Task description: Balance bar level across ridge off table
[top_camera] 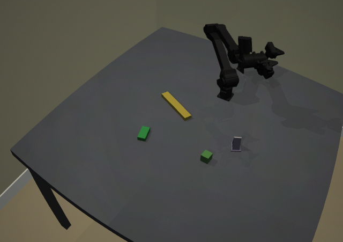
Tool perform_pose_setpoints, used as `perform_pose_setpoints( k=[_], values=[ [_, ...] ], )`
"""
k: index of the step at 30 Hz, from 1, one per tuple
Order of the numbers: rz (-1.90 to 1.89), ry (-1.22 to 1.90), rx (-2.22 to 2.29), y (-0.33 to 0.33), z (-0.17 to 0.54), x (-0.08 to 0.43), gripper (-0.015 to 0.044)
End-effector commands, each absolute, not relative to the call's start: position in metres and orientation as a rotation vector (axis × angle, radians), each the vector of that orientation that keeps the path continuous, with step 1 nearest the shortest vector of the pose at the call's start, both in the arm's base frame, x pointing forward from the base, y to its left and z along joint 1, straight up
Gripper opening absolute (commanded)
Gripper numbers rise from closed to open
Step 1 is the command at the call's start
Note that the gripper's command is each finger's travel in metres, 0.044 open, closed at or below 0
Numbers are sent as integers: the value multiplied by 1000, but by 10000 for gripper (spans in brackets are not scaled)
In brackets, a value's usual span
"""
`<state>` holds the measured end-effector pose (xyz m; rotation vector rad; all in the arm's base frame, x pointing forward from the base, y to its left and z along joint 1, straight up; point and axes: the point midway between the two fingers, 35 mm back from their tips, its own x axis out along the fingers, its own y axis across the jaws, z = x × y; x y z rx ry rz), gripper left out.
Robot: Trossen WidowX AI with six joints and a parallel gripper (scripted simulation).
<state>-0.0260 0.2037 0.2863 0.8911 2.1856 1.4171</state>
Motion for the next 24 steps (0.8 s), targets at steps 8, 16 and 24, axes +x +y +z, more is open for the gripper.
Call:
perform_pose_setpoints(
  k=[8, 16, 24],
  values=[
    [1445, 1983, 990, 218, 288, 2, 315],
    [1437, 1730, 1062, 230, 287, 41, 315],
    [1387, 1487, 1080, 236, 283, 81, 315]
  ],
)
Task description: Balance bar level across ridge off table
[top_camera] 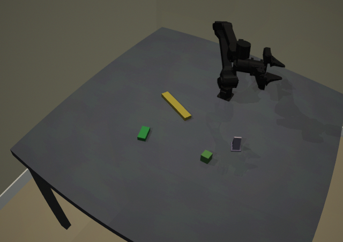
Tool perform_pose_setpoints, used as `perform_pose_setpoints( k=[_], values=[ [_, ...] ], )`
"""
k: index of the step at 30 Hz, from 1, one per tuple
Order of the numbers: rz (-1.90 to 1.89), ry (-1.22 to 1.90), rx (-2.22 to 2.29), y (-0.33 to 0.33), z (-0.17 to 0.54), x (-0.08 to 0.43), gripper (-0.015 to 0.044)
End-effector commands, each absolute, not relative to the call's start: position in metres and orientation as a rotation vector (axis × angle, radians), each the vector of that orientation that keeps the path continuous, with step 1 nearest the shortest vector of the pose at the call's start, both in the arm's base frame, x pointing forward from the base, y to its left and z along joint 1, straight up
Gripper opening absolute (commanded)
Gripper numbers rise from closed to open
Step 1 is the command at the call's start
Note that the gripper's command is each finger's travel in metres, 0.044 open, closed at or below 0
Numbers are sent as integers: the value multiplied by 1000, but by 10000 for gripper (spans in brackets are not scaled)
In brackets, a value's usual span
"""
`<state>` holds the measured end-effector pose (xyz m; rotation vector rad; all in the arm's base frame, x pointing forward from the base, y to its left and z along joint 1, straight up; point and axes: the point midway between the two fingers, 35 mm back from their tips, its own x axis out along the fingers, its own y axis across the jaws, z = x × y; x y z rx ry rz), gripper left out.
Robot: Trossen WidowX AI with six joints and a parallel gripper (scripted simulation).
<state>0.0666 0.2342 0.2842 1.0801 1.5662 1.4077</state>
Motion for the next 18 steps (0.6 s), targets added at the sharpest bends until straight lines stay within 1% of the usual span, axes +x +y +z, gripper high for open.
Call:
perform_pose_setpoints(
  k=[1, 18],
  values=[
    [1379, 1459, 1078, 236, 282, 86, 315],
    [1170, 1045, 942, 223, 262, 170, 315]
  ],
)
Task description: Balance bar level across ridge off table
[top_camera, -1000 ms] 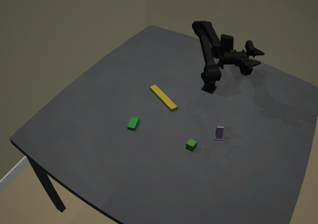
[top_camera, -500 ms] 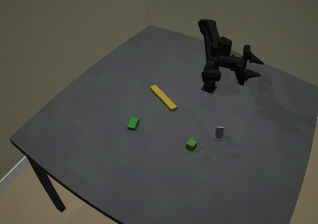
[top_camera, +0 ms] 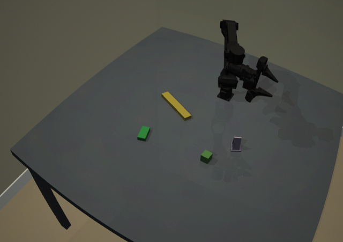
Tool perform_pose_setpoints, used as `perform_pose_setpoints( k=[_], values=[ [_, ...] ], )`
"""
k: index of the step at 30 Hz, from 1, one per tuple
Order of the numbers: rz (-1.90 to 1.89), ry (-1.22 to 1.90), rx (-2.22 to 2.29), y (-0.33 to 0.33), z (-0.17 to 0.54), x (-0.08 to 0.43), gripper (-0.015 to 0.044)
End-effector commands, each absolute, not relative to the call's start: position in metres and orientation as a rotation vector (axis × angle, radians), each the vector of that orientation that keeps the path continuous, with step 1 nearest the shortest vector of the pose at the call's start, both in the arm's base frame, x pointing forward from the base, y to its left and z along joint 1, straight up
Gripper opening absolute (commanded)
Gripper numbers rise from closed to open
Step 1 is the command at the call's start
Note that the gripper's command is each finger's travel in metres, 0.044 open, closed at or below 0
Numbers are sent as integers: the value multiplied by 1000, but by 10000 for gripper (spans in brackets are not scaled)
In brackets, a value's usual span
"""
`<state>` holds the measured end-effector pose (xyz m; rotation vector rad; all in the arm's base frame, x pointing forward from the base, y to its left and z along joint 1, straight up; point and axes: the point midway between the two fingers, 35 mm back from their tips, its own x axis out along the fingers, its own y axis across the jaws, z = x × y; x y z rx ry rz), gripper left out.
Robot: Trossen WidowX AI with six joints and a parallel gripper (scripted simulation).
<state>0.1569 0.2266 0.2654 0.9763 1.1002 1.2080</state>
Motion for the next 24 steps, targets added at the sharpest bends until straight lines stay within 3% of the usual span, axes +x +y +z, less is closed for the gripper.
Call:
perform_pose_setpoints(
  k=[1, 24],
  values=[
    [1155, 1026, 929, 221, 260, 175, 315],
    [803, 762, 500, 153, 217, 263, 315]
  ],
)
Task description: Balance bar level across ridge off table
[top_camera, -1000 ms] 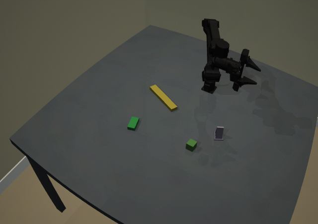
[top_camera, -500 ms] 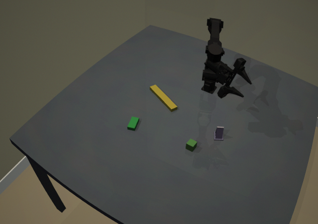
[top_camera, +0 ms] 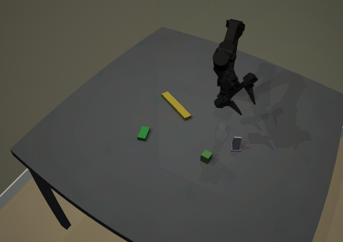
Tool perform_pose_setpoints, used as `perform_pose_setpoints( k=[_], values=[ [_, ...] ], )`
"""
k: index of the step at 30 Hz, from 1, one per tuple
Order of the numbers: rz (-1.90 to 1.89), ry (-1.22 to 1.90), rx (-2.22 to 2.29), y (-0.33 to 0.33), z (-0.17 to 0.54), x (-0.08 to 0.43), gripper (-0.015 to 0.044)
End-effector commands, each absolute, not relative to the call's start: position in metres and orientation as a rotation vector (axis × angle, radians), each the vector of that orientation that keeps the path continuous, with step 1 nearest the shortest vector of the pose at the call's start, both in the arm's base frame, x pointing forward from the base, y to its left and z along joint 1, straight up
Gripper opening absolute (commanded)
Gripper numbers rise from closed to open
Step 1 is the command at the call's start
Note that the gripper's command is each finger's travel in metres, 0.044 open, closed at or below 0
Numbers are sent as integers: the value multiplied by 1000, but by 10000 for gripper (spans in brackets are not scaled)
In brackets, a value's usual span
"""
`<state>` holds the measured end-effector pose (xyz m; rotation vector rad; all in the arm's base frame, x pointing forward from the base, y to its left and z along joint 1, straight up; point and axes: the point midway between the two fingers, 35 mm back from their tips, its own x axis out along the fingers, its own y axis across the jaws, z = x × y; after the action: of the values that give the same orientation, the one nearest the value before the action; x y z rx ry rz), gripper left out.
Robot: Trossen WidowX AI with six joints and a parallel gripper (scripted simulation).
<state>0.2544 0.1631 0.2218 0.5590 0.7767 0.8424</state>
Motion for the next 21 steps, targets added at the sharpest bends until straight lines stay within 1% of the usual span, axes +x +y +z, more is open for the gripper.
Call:
perform_pose_setpoints(
  k=[1, 11, 21],
  values=[
    [789, 758, 477, 149, 215, 266, 315],
    [658, 751, 245, 107, 193, 288, 315],
    [559, 797, 5, 61, 173, 298, 315]
  ],
)
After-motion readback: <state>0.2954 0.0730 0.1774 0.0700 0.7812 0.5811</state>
